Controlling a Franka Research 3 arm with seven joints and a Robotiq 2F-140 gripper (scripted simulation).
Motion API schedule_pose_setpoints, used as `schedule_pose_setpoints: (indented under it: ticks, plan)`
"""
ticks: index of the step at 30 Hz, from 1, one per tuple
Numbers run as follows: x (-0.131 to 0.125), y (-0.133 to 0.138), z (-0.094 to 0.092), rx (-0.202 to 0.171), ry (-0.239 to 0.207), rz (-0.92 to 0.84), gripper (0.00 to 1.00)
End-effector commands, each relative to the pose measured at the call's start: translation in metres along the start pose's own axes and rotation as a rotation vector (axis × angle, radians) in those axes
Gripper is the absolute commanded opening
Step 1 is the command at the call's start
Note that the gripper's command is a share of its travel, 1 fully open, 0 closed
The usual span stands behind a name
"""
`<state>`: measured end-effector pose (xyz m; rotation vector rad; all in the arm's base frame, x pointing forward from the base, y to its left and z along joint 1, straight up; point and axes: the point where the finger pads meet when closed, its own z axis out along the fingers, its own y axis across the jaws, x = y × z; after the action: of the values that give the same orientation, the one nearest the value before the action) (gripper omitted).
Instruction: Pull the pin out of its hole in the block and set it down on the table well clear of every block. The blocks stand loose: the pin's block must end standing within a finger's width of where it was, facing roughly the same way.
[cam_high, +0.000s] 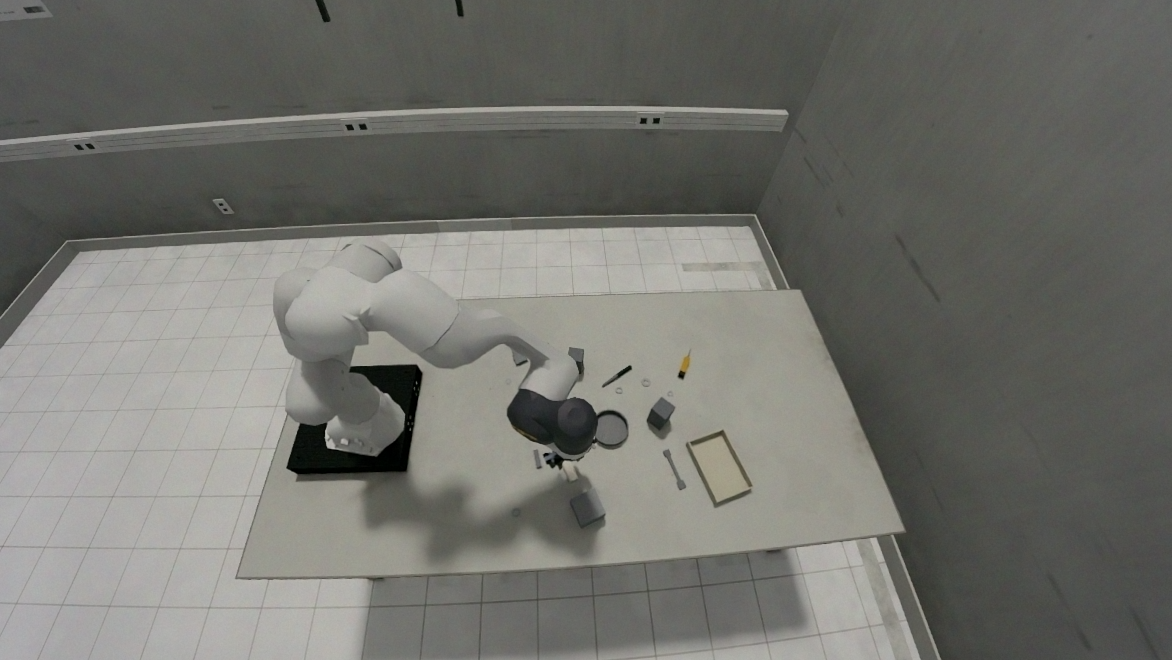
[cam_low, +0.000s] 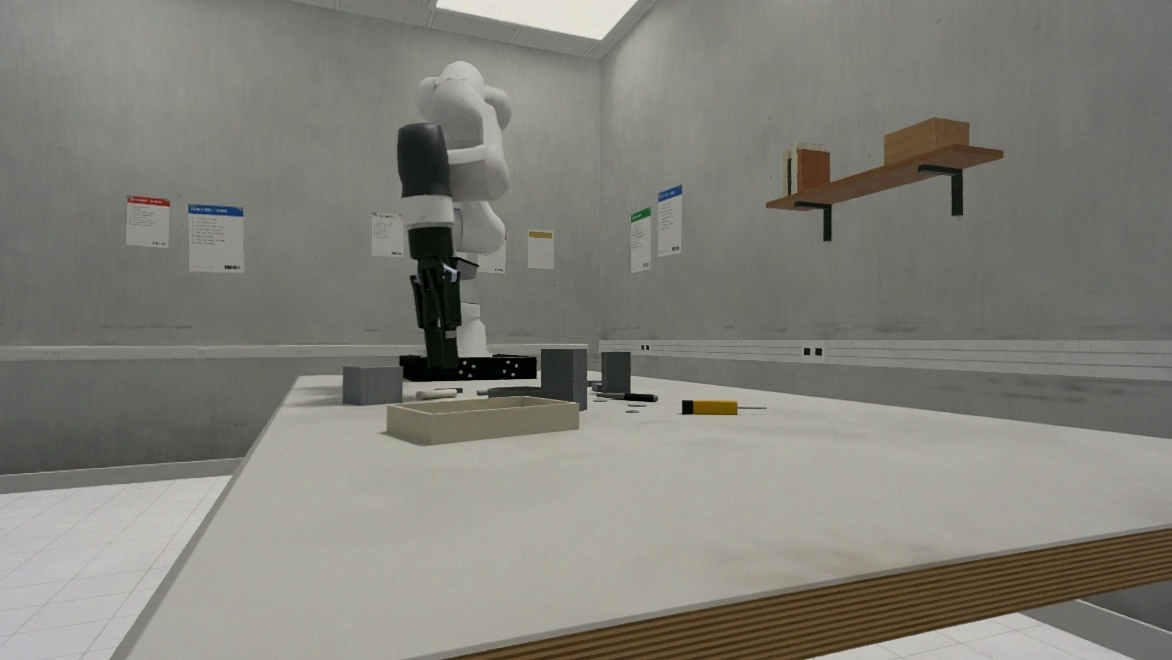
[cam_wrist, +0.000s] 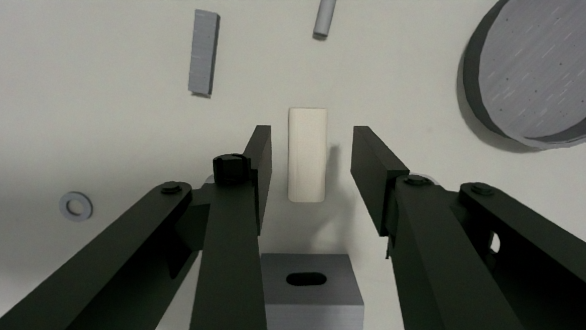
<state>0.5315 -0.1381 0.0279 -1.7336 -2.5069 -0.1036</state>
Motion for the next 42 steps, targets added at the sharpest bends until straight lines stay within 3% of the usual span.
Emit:
schedule_pose_setpoints:
  ticks: [1,8,23,32,42]
  plan:
    - [0.001,0.000,-0.008,0.002,0.000,0.006,0.37]
    - [0.003,0.000,-0.024,0.001,0.000,0.008,0.37]
    - [0.003,0.000,-0.027,0.001,0.000,0.008,0.37]
    - [0.006,-0.001,-0.054,0.002,0.002,0.009,0.37]
    - [0.007,-0.001,-0.055,0.002,0.002,0.009,0.37]
